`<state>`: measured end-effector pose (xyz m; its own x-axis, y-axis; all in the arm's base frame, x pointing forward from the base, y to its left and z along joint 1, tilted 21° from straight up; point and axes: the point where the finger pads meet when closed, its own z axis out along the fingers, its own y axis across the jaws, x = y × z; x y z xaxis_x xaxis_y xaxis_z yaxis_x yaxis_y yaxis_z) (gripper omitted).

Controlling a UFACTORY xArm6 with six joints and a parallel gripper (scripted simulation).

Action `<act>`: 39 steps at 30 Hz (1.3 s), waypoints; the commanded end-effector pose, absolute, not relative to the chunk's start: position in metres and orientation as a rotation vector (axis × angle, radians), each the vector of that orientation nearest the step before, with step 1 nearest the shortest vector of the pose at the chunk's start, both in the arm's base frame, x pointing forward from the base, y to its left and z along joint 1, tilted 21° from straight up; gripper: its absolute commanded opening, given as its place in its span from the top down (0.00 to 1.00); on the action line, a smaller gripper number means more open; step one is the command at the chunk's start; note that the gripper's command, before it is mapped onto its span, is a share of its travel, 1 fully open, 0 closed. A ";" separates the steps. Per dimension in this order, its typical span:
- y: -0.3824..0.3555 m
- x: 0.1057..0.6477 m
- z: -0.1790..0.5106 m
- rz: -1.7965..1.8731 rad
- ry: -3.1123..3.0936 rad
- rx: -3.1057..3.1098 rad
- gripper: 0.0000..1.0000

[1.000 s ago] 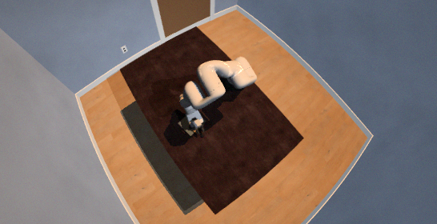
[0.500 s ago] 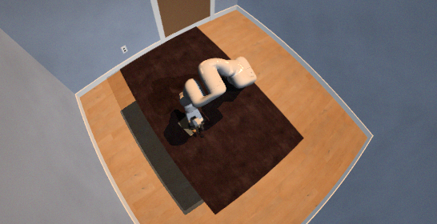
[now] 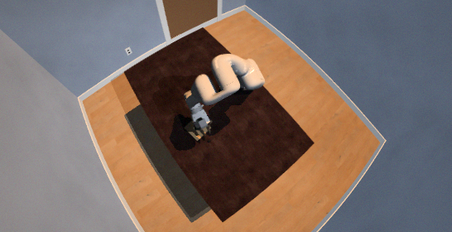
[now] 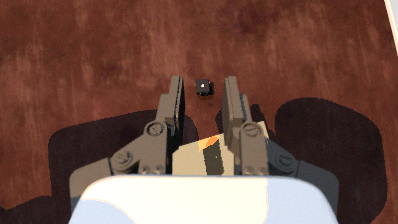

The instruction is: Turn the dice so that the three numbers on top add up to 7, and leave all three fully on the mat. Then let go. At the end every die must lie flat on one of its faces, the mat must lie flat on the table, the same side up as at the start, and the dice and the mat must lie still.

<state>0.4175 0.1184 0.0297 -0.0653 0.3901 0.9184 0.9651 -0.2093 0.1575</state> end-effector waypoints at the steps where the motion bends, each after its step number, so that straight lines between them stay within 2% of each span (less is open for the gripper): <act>1: 0.117 0.418 0.034 -1.269 -1.466 -1.628 0.69; 12: 0.124 0.418 0.041 -1.171 -1.552 -1.752 0.69; 39: 0.155 0.419 0.070 -0.563 -1.907 -2.296 0.69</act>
<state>0.4203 0.1538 0.0683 0.1006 0.8832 0.4581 0.9553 -0.2144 0.2036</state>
